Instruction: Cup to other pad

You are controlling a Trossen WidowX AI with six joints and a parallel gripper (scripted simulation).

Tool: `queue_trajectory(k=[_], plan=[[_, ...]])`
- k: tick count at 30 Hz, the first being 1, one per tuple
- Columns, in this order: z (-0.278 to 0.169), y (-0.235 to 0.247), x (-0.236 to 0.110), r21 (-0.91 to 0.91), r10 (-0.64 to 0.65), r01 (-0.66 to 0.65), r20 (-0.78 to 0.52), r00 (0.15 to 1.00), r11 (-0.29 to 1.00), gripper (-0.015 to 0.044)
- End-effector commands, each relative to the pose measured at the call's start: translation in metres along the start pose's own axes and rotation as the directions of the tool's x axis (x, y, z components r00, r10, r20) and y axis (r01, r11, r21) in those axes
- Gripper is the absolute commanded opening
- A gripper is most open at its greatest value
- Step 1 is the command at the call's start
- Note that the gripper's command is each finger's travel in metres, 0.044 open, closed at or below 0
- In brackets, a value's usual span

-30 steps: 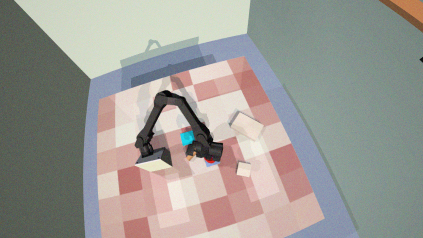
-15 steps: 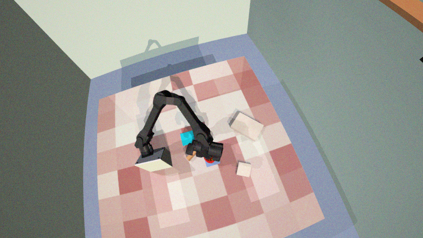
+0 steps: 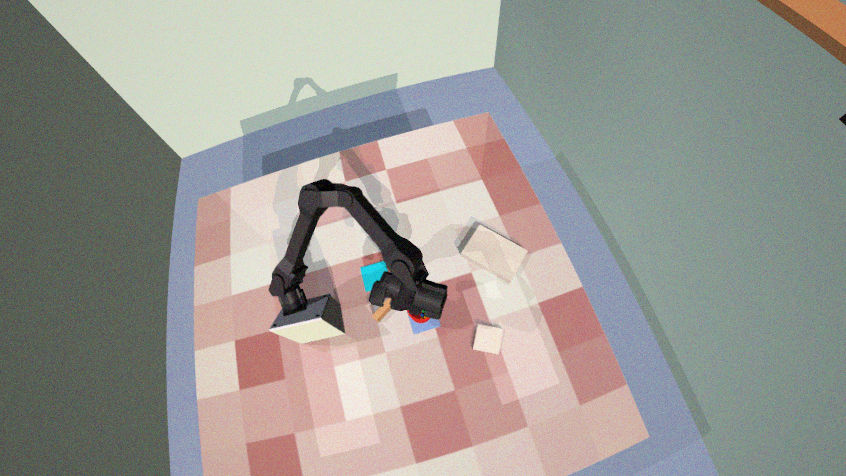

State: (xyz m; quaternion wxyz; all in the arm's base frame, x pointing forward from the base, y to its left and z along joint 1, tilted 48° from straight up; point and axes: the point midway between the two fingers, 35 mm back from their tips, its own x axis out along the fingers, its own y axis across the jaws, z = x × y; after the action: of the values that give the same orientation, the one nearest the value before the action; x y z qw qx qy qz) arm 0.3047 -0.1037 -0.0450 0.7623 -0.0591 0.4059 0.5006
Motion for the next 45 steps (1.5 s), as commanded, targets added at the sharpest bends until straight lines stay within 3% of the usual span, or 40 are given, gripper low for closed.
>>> queue_trajectory(k=[1,19,45], plan=[[0.0,0.0,-0.003,-0.006,0.005,-0.005,-0.006,1.0,1.0,0.0],[0.001,0.002,-0.001,-0.001,0.001,-0.001,-0.001,1.0,1.0,0.0],[0.024,0.043,-0.003,-0.003,0.007,-0.007,-0.005,1.0,1.0,0.0]])
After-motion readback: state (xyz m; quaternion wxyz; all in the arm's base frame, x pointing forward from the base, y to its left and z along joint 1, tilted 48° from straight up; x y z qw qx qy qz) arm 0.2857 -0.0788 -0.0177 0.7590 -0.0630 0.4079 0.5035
